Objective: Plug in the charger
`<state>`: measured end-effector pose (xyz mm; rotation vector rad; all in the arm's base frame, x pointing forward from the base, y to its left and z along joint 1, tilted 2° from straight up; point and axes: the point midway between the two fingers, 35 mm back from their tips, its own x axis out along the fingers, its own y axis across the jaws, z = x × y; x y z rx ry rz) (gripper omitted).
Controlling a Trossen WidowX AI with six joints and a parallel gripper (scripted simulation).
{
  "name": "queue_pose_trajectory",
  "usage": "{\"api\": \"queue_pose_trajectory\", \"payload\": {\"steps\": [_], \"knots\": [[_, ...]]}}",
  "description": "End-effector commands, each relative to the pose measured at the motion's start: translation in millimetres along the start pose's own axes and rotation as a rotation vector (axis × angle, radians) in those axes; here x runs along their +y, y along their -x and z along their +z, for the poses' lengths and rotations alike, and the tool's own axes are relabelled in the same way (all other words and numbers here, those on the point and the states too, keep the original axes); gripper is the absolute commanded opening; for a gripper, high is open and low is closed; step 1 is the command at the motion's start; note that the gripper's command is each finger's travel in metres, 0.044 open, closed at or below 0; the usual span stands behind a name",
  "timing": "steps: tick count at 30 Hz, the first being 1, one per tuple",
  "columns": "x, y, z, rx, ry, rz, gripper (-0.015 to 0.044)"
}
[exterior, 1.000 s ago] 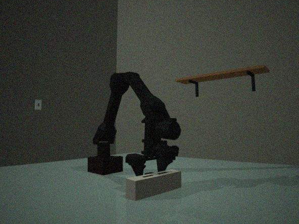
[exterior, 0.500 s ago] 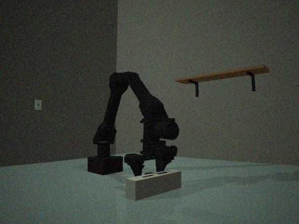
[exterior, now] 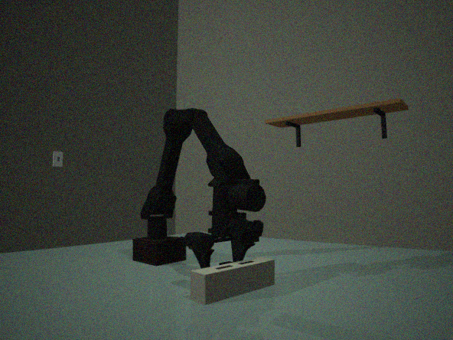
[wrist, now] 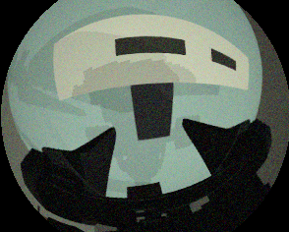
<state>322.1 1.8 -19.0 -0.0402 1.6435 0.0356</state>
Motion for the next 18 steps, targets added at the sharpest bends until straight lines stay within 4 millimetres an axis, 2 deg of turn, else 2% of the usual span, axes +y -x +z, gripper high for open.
{"api": "queue_pose_trajectory", "payload": {"steps": [1,18], "knots": [[0.4,-0.6,-6.3,0.001,0.005,0.003,0.0440],[0.1,-2.0,-24.6,0.002,0.005,0.003,0.0440]]}}
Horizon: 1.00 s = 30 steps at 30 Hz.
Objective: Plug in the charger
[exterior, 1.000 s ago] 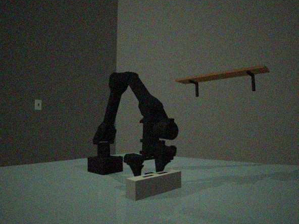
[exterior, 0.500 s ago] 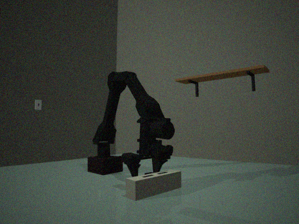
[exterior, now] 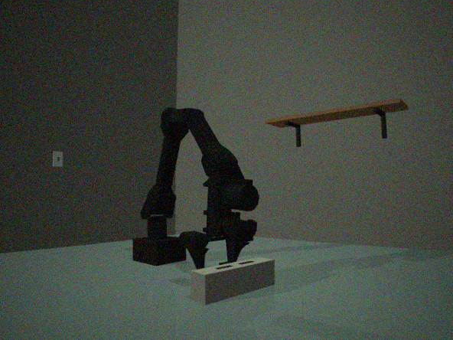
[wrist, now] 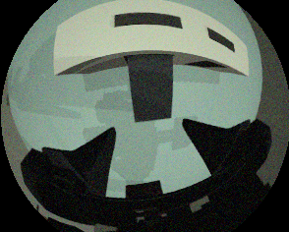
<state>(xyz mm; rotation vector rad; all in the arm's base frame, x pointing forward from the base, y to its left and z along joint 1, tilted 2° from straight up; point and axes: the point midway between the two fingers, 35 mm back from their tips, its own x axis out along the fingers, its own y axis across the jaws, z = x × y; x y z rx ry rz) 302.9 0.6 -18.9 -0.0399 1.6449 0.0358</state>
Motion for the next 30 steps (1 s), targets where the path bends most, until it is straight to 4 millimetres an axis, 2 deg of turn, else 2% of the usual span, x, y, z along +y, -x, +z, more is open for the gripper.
{"api": "queue_pose_trajectory", "payload": {"steps": [1,13,16,18,27,30], "knots": [[0.4,-0.9,-6.5,0.001,0.005,0.003,0.0440],[0.3,-2.4,-19.5,0.002,0.005,0.003,0.0440],[-0.1,-0.7,-15.7,-0.007,0.000,0.000,0.0440],[-0.1,7.6,-12.8,-0.077,0.000,0.001,0.0440],[0.7,70.7,-2.6,-0.565,0.007,0.003,0.0440],[1.0,75.6,-2.5,-0.601,0.007,0.004,0.0440]]}}
